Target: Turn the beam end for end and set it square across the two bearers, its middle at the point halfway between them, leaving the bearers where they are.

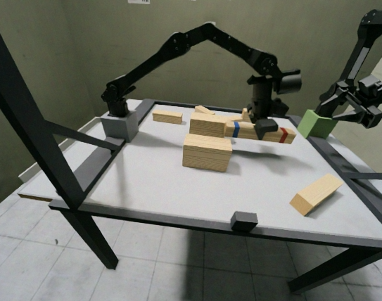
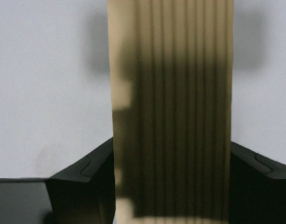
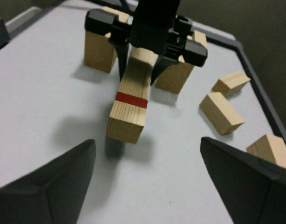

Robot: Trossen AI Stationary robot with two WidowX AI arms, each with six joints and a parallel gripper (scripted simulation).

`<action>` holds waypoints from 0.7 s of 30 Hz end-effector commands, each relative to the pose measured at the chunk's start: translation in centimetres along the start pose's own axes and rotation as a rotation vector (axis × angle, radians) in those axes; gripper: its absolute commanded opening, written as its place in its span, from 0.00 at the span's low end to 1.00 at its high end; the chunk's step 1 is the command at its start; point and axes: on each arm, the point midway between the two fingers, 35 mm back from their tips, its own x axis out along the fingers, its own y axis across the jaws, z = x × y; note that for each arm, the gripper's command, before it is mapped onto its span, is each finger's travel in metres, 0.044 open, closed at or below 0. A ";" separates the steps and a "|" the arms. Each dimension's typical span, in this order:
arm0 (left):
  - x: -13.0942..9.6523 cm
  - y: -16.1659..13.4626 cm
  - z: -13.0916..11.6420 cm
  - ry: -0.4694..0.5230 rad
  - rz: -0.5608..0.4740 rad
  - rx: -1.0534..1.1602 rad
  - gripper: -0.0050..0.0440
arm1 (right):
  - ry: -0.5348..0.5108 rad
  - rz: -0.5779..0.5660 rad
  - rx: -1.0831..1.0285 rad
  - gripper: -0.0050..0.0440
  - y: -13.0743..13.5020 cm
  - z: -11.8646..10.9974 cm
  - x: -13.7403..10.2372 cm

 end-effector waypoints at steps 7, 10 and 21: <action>-11.2 -0.3 2.3 -0.142 0.030 -0.131 0.47 | -0.163 -0.067 0.129 0.76 0.0 6.3 -0.1; -11.1 -0.3 1.3 -0.126 0.054 -0.223 0.47 | -0.185 -0.090 0.166 0.76 -0.2 7.7 0.0; -11.6 -0.4 -1.2 -0.110 0.129 -0.525 0.47 | -0.194 -0.131 0.262 0.76 -0.6 10.6 0.8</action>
